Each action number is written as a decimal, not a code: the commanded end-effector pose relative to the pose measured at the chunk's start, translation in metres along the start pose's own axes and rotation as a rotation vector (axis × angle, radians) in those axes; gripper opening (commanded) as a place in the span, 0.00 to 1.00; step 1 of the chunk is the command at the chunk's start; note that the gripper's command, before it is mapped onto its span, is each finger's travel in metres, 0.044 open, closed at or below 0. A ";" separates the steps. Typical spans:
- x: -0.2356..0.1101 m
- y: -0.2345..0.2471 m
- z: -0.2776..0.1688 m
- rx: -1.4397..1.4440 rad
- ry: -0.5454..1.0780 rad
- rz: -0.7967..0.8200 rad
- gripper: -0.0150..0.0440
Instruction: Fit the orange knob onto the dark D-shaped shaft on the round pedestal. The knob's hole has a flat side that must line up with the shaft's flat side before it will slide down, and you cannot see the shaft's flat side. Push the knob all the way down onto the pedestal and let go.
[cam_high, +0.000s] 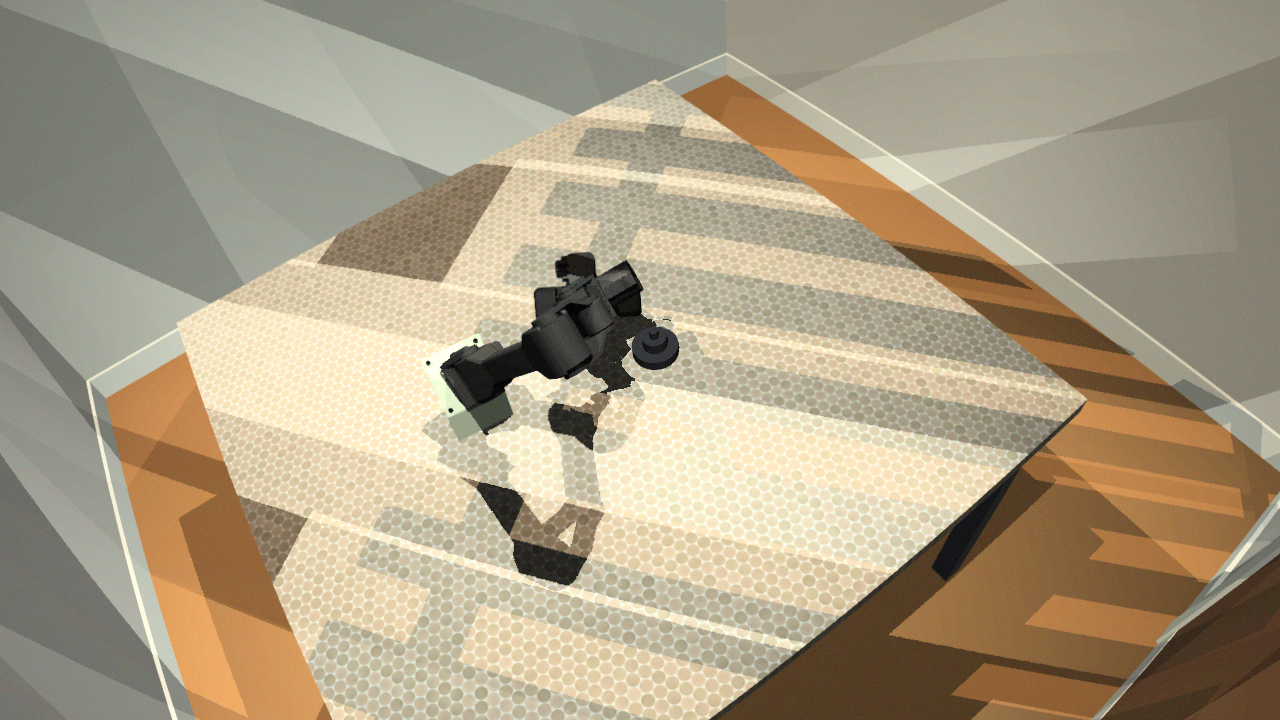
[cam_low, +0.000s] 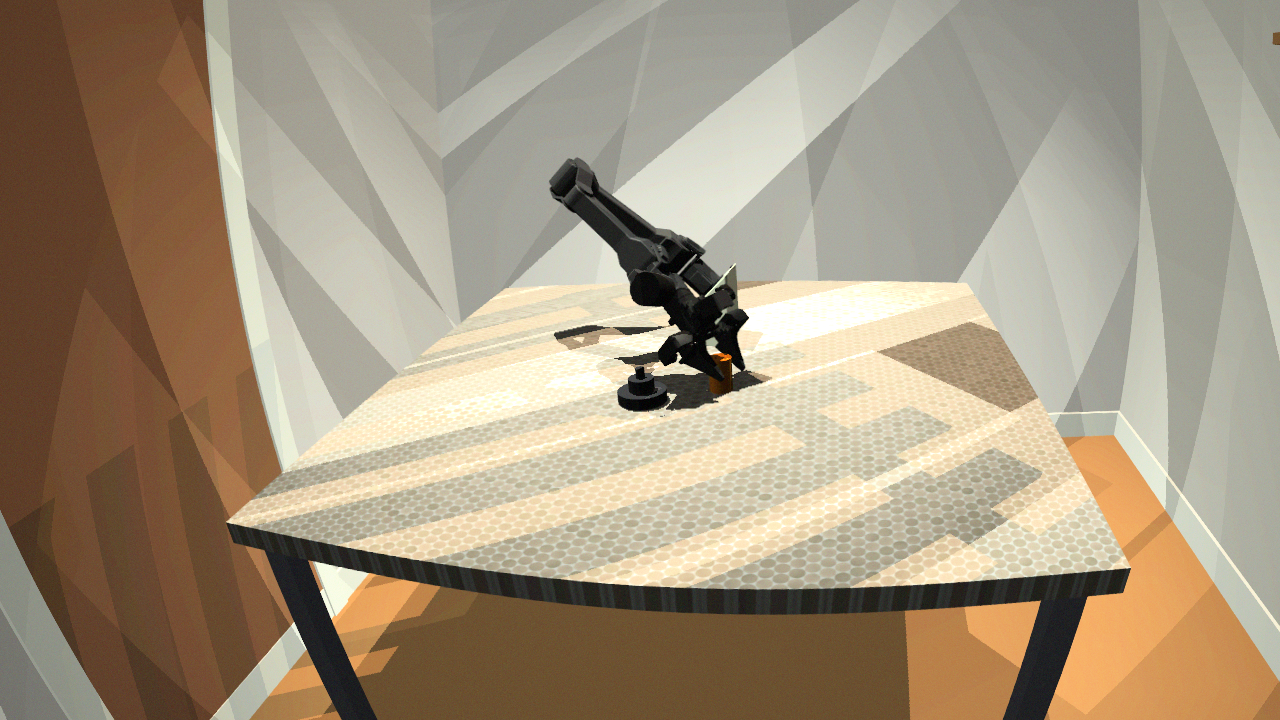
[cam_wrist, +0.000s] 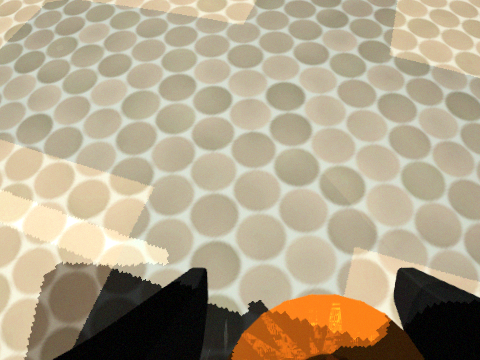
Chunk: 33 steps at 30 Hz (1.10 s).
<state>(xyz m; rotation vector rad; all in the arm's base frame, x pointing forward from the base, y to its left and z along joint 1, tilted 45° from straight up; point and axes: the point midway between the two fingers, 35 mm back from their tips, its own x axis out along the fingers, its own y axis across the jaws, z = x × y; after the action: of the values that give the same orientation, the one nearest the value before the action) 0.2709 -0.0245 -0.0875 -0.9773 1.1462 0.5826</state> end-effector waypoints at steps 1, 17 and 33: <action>0.000 0.000 0.001 -0.002 -0.005 0.000 0.69; -0.014 -0.002 0.019 -0.001 -0.004 0.002 1.00; -0.052 0.005 0.063 0.042 0.378 0.088 1.00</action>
<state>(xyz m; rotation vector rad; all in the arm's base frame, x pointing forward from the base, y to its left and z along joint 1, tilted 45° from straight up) 0.2772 0.0330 -0.0379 -0.9844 1.4005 0.5215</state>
